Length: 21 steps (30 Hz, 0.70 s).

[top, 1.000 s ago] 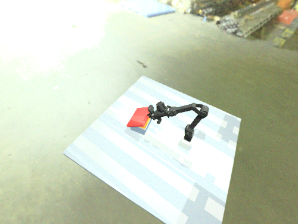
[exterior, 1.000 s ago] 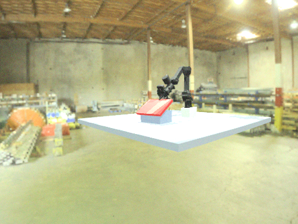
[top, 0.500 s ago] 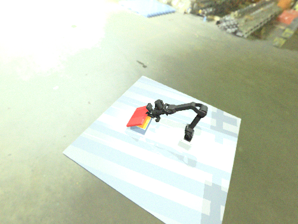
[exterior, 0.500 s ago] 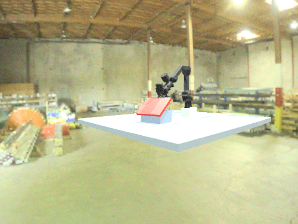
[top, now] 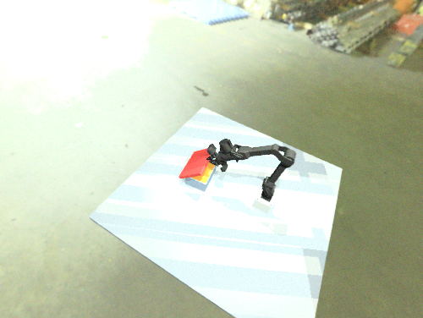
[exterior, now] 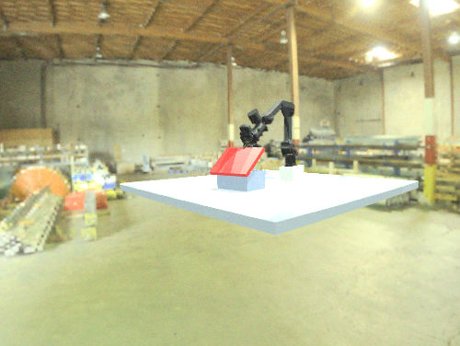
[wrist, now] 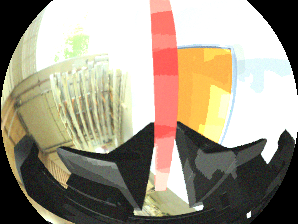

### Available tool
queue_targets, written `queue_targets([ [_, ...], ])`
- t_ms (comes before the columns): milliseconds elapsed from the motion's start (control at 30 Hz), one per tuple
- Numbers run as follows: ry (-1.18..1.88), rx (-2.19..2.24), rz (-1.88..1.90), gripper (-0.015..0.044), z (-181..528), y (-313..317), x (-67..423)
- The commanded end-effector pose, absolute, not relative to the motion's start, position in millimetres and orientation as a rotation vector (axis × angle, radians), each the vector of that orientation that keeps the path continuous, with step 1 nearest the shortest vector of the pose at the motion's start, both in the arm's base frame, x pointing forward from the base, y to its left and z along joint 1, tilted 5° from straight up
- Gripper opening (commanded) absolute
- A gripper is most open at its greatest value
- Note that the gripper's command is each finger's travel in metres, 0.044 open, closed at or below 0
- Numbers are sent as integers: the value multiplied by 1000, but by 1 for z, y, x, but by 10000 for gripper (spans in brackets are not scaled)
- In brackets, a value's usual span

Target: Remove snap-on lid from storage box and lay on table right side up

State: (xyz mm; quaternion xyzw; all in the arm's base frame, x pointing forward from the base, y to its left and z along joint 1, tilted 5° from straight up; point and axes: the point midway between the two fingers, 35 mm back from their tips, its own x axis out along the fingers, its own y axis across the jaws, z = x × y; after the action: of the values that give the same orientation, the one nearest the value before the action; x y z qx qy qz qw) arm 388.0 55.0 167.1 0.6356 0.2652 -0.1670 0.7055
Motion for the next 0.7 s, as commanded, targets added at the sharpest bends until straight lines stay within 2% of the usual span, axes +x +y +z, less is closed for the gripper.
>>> queue_targets([
  [0, 574, 1421, -363, 0, 178, 55, 389],
  [667, 574, 1422, -363, 0, 204, 56, 387],
])
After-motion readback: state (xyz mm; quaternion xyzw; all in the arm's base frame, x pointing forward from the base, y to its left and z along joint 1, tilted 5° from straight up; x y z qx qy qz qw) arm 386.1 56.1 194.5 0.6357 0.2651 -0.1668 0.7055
